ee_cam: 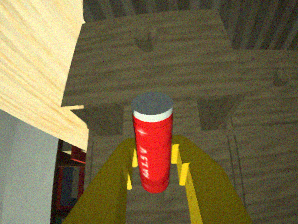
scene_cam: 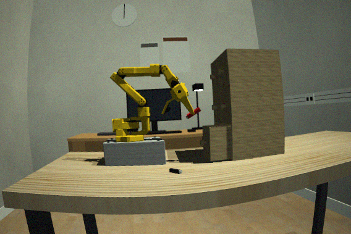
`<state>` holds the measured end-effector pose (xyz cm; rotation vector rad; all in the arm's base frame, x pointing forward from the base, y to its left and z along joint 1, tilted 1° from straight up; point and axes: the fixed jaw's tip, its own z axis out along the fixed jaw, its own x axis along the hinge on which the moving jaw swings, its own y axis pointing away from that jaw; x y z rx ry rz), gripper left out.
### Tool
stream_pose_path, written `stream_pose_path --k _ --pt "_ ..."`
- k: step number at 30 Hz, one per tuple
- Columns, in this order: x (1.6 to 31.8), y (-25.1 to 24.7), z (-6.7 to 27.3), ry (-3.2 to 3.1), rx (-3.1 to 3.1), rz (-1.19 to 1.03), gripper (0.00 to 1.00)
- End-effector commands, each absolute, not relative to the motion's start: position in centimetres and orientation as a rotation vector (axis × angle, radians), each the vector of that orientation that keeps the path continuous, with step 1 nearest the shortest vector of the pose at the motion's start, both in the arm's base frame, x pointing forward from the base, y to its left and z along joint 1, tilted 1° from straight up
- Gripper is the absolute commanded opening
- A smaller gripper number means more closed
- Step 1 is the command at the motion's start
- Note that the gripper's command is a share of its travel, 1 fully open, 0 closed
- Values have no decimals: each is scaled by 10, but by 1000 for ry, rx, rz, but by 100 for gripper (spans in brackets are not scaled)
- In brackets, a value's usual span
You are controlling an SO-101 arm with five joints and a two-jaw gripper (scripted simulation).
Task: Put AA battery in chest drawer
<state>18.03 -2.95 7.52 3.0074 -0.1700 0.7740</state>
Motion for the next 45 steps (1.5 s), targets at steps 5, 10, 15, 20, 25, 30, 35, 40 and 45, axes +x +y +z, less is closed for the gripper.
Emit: stream_pose_path --k 5,10,15,20,25,30,35,40,45 --pt "180 -28 76 -175 3006 796 0" --pt "179 -28 75 -178 3005 796 0" --pt "179 -28 75 -178 3006 796 0" --pt "179 -28 75 -176 3006 796 0" --pt "179 -28 74 -174 3006 796 0" --pt "179 -28 74 -173 3007 796 0" --pt "178 -28 74 -172 3007 796 0" --pt "178 -28 74 -172 3007 796 0" --pt "178 -28 74 -172 3007 796 0"
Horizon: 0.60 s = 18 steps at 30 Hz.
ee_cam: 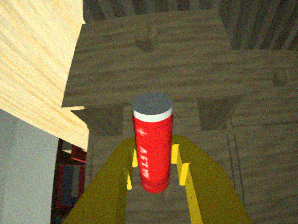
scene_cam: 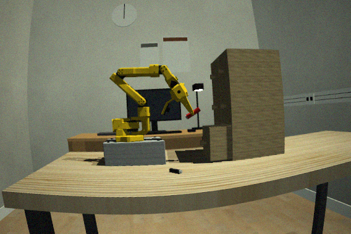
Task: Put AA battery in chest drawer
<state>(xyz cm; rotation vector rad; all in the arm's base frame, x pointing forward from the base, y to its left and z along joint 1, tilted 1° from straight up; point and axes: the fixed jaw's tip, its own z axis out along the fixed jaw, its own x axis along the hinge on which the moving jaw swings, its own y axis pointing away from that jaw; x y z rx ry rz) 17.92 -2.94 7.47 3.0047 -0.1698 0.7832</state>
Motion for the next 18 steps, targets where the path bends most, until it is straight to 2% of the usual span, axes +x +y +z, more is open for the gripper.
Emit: stream_pose_path --k 1,18 --pt "178 -28 74 -172 3007 796 0" --pt "252 -37 65 -178 3005 796 0"
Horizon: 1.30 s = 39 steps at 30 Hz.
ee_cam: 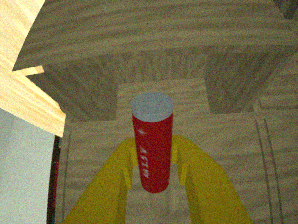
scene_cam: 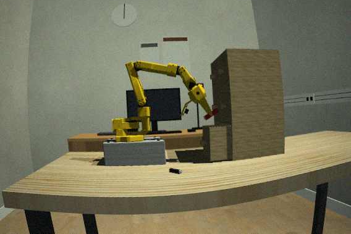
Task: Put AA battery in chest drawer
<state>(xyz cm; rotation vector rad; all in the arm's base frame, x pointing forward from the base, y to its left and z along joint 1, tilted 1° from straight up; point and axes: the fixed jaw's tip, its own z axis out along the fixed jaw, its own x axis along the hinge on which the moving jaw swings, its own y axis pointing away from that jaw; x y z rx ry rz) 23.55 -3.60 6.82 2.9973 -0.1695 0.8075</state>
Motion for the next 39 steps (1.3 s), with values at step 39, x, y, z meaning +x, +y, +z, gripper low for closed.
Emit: stream_pose_path --k 39 --pt "255 -36 64 -171 3007 796 0"
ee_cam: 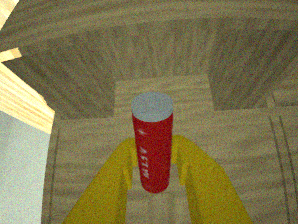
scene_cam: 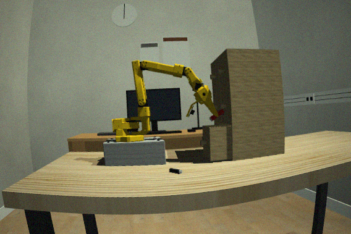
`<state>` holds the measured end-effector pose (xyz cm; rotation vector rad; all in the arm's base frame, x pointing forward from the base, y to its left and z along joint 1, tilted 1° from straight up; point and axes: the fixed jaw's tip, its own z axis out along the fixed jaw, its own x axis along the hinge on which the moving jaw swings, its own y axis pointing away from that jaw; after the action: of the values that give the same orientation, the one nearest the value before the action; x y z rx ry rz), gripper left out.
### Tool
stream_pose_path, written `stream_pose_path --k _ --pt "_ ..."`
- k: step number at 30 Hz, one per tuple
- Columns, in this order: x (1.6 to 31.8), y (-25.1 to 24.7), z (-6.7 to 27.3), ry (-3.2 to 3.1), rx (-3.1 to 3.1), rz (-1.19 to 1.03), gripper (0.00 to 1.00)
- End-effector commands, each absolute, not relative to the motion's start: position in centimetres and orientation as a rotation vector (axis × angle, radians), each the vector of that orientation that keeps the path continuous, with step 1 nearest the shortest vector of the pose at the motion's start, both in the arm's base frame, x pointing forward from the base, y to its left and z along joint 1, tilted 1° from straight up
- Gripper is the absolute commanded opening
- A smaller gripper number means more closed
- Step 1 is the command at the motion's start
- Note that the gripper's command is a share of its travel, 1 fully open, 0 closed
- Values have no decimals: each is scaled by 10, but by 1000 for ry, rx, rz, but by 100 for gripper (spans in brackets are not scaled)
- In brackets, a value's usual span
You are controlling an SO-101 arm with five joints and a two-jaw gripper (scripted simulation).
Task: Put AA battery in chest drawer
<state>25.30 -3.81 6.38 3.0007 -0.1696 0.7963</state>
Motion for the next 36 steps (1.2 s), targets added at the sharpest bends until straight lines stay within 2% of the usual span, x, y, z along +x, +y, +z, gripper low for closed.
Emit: stream_pose_path --k 1,13,19,36 --pt "255 -36 64 -171 3007 796 0" --pt "255 -36 64 -171 3007 796 0" --pt "255 -36 47 -174 3006 796 0" --pt "255 -37 38 -176 3006 796 0"
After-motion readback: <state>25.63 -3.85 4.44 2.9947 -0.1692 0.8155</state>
